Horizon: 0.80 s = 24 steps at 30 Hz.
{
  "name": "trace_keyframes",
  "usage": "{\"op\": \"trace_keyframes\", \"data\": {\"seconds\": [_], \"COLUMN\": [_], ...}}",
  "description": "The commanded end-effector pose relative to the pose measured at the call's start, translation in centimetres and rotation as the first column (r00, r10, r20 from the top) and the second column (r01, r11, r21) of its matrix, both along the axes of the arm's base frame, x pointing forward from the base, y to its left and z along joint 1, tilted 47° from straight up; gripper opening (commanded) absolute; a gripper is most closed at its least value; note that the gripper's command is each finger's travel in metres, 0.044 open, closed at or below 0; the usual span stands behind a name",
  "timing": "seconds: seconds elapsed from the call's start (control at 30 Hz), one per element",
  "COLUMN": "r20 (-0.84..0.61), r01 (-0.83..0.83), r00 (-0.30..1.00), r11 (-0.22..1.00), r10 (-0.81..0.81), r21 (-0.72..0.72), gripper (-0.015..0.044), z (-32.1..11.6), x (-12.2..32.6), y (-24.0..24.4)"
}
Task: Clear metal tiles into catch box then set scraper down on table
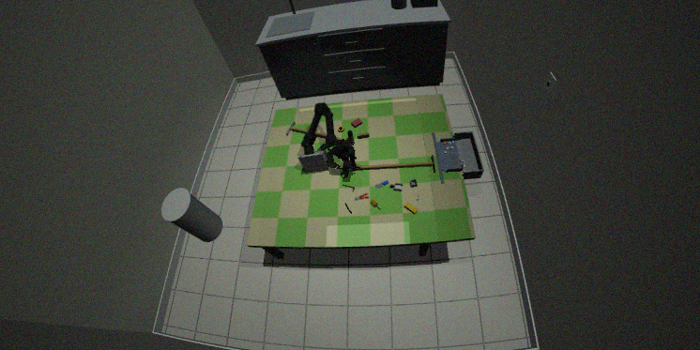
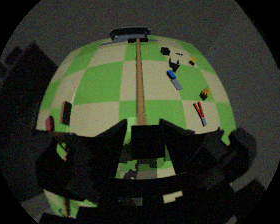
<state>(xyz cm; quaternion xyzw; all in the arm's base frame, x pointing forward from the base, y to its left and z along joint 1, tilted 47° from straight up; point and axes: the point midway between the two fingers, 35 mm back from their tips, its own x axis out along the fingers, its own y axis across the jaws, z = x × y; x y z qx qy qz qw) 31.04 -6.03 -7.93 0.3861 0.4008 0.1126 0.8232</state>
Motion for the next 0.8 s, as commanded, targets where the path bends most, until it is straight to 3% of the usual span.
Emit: {"op": "trace_keyframes", "data": {"seconds": [0.0,0.13,0.77], "r20": [-0.003,-0.01,-0.014], "r01": [0.001,0.002,0.001], "r00": [1.0,1.0,1.0], "r11": [1.0,1.0,1.0], "r10": [-0.001,-0.002,-0.001], "r21": [0.0,-0.003,-0.005], "gripper": [0.0341,0.044,0.044], "z": [-0.1,0.3,2.7], "x": [0.0,-0.5,-3.3], "y": [0.0,-0.5,-2.6]}}
